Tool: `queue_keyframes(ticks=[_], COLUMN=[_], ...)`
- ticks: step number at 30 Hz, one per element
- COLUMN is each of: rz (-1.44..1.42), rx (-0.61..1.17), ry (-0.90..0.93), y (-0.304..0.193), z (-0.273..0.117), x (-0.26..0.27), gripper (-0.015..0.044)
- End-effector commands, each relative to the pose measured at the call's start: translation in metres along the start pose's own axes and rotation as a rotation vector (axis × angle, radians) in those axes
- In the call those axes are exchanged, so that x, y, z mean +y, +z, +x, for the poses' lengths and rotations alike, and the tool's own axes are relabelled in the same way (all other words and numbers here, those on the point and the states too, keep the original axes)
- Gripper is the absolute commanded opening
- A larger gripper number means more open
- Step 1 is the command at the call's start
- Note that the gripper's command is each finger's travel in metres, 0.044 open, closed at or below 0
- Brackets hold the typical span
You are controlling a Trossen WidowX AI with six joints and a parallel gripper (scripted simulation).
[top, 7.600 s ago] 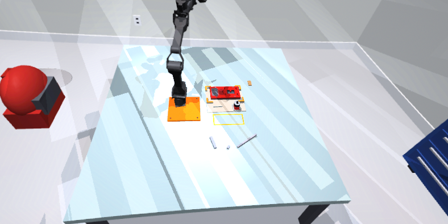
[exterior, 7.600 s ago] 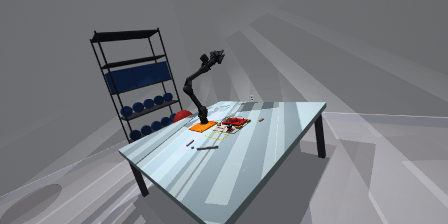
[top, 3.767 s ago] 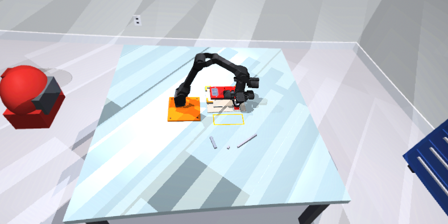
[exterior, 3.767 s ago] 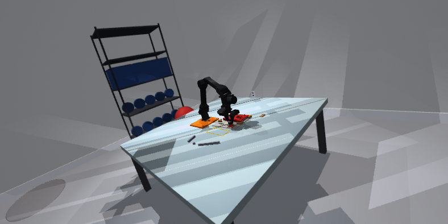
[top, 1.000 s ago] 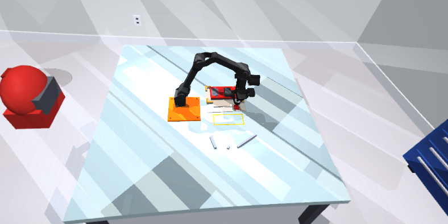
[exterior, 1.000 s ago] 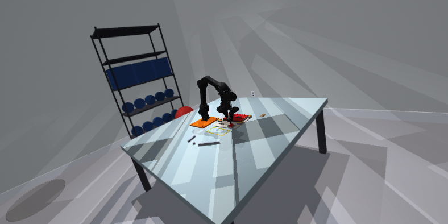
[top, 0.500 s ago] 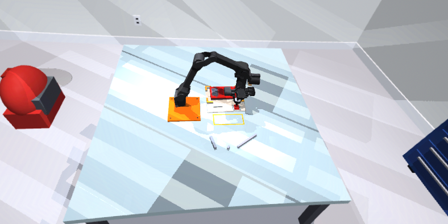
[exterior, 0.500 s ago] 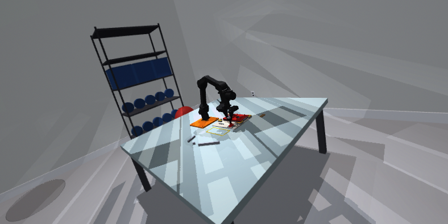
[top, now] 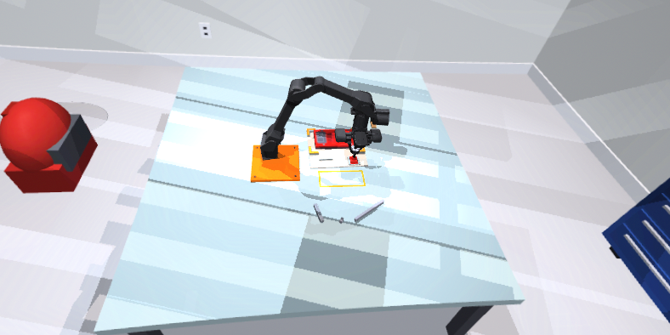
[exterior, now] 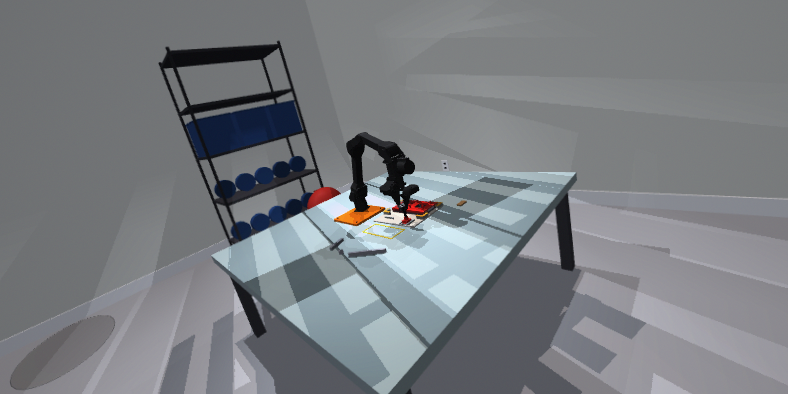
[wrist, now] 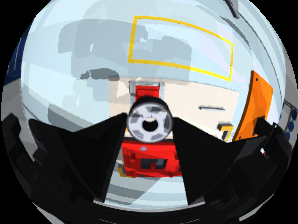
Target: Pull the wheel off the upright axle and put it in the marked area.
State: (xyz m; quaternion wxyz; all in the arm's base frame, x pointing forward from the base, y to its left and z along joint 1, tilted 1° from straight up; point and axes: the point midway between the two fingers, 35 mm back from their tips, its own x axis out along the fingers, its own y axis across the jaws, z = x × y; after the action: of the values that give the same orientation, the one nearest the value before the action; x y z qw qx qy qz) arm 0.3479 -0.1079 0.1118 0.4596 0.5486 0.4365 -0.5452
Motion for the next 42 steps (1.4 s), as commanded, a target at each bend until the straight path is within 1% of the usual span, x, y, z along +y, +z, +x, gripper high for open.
queue_keyframes(ticks=[1,8,10,11,12,34,42], rz=[-0.003,-0.003,-0.003,0.000,0.000,-0.003,-0.004], rx=[0.003,0.003,0.003,0.000,0.000,-0.007,-0.007], ry=[0.012,0.011,0.011,0.000,0.001,0.005,0.006], y=[0.000,0.000,0.001,0.001,0.004,0.092,0.094], z=[-0.012,-0.034,-0.034,-0.025,-0.026,-0.033,-0.025], x=[0.002,-0.001,-0.001,-0.002,-0.003,-0.058,-0.060], gripper=[0.0000,0.0000,0.0000,0.0000,0.0000,0.0000,0.0000])
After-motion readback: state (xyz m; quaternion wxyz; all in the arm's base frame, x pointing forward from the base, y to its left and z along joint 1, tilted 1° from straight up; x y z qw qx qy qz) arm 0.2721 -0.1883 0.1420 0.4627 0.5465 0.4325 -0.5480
